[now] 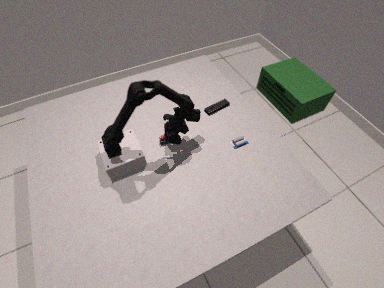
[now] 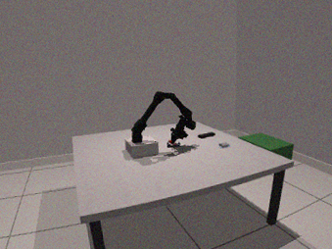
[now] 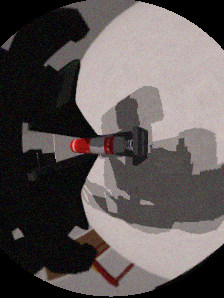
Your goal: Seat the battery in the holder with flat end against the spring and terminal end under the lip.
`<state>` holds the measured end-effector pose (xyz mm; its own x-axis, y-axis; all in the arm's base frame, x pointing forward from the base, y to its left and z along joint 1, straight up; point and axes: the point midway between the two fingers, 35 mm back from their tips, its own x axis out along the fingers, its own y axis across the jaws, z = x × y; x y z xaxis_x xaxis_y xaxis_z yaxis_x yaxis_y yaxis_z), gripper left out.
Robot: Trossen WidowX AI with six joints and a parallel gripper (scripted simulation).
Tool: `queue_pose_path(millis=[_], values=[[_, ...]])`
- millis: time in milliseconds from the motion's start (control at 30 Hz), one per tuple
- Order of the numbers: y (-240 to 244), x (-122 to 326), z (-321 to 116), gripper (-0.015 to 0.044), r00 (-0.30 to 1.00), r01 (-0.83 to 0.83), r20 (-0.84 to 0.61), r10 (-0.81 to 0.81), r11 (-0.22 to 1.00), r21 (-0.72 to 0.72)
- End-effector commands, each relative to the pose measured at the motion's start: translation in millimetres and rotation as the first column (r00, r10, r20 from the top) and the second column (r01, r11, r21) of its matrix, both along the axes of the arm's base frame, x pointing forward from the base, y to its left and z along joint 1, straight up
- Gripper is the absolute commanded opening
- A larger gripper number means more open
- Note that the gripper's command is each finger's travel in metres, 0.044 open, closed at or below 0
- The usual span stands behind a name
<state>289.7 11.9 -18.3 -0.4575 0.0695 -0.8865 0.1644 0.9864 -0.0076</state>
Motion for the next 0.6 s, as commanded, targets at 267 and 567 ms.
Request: queue_pose_path(millis=[267, 567], values=[[-0.5, 7.1, -1.9, 0.0065, 1.0, -0.005, -0.009, 0.005, 1.0, 0.004], [-1.4, 12.9, -2.3, 0.0065, 1.0, -0.007, -0.01, 0.007, 1.0, 0.002]])
